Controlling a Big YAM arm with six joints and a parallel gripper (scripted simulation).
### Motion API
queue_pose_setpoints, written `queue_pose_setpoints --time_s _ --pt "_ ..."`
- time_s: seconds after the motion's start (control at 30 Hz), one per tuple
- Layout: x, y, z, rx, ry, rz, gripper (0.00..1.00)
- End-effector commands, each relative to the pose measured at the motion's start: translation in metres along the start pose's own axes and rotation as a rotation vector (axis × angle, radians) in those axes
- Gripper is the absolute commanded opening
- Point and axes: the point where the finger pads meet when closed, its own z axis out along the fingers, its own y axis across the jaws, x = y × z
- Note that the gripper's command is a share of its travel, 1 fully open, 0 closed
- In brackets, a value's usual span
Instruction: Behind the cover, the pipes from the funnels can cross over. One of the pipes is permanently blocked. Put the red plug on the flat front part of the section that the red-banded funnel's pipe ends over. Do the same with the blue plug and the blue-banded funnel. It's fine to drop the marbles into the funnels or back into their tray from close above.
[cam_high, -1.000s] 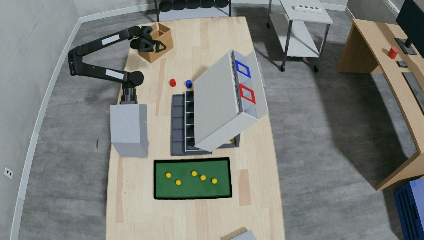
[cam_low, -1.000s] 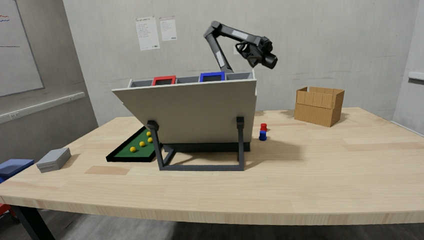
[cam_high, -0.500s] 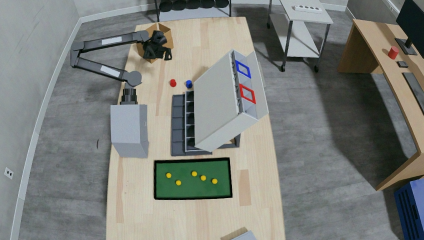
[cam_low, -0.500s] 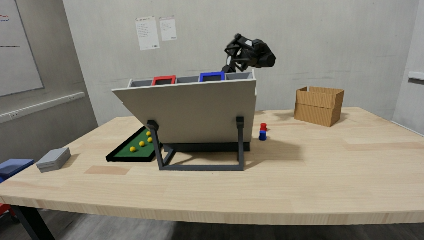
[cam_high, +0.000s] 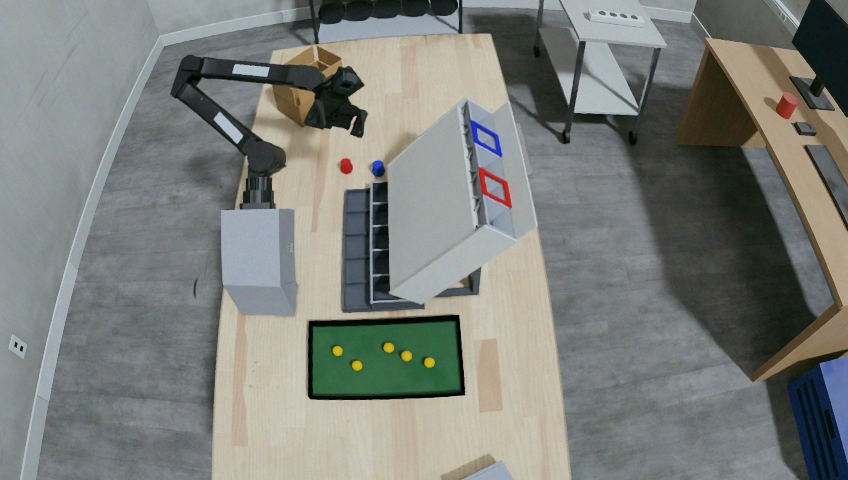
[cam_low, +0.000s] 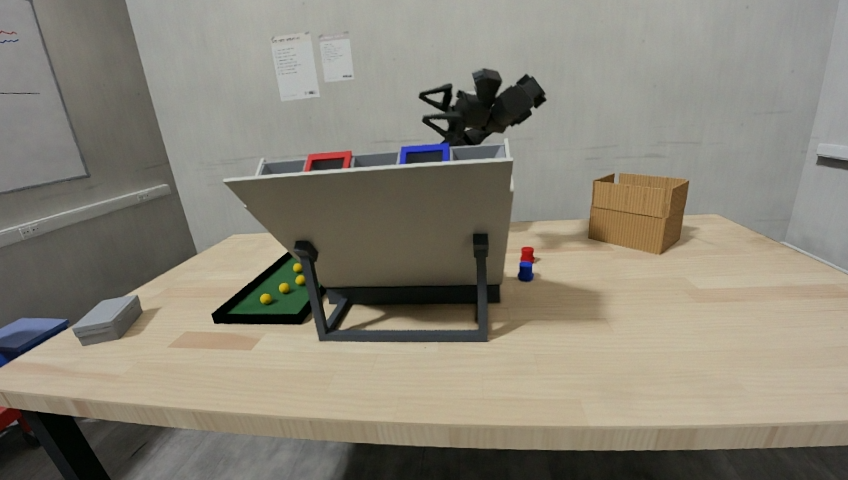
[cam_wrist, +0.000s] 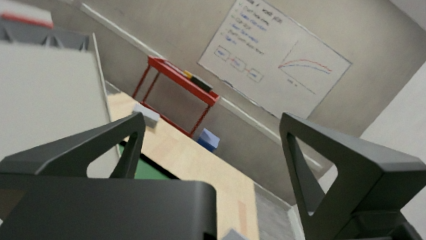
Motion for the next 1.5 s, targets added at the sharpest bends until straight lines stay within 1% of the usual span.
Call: queue_pose_setpoints --time_s 0.0,0.23,0.3,0.8,0.87,1.37,1.47 --pt "-0.031 0.005 0.023 -0.022 -0.038 -0.038 1.00" --pt "-0.063 0.008 0.066 -0.041 -0.050 -0.006 1.00" --pt "-0.063 0.008 0.066 -0.041 -0.050 -0.006 1.00" --pt "-0.065 0.007 0.067 -0.026 -0.001 0.028 1.00" --pt "-0.065 0.007 0.067 -0.026 -0.001 0.028 1.00" --pt "0.011 0.051 0.050 -0.030 0.004 -0.002 1.00" --pt "0.014 0.054 0.049 -0.030 0.003 -0.004 1.00"
